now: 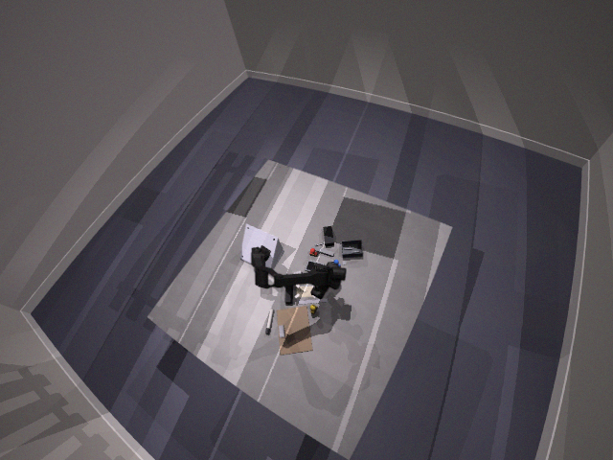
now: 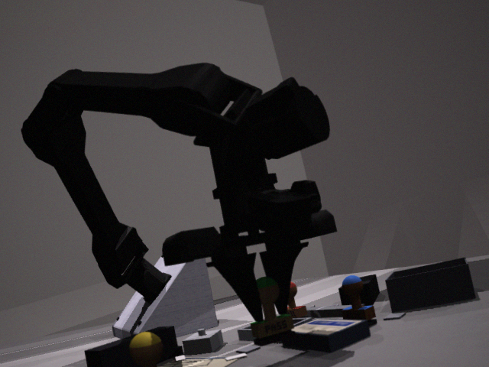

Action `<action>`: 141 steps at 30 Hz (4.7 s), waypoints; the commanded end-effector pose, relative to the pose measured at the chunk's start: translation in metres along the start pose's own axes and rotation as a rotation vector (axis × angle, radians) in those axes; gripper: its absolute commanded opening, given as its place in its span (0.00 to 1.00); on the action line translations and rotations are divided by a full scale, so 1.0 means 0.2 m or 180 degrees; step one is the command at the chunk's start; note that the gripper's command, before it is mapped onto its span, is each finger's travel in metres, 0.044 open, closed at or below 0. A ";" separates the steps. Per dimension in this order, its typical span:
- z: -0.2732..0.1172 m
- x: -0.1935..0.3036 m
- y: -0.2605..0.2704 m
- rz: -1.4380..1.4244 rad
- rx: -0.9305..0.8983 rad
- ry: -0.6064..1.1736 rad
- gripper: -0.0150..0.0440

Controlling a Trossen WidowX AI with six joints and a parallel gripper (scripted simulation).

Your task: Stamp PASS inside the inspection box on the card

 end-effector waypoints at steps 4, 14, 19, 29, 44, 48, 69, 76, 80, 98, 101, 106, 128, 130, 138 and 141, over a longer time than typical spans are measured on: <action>-0.02 0.00 0.00 0.0015 -0.0013 0.0006 0.25; -0.04 0.00 0.00 0.0015 -0.0016 0.0006 0.25; -0.05 0.00 0.00 0.0014 -0.0017 0.0005 0.25; -0.08 0.00 0.00 0.0014 -0.0020 0.0005 0.25; -0.12 0.00 0.00 0.0014 -0.0023 0.0005 0.25; -0.13 0.00 0.00 0.0014 -0.0024 0.0005 0.25; -0.18 0.00 0.00 0.0013 -0.0028 0.0006 0.25; -0.20 0.00 0.00 0.0013 -0.0029 0.0006 0.25; -0.21 0.00 0.00 0.0013 -0.0030 0.0006 0.25; -0.24 0.30 0.27 -0.0001 -0.0070 0.0009 0.25; -0.24 0.38 0.32 -0.0002 -0.0068 0.0012 0.25; -0.23 0.51 0.39 -0.0001 -0.0057 0.0018 0.25; -0.18 0.57 0.42 -0.0004 -0.0048 0.0019 0.25; -0.17 0.57 0.42 -0.0004 -0.0048 0.0019 0.25; -0.14 0.57 0.42 -0.0004 -0.0049 0.0019 0.25; -0.13 0.57 0.42 -0.0004 -0.0049 0.0019 0.25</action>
Point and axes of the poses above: the point midway between the two fingers, 35 mm back from their tips, its own z axis out along the fingers, its own y axis across the jaws, x = y × z, the point moved 5 cm from there along -z, back along the fingers, and after that the axes turned 3 degrees about -z, right-handed, at the moved point
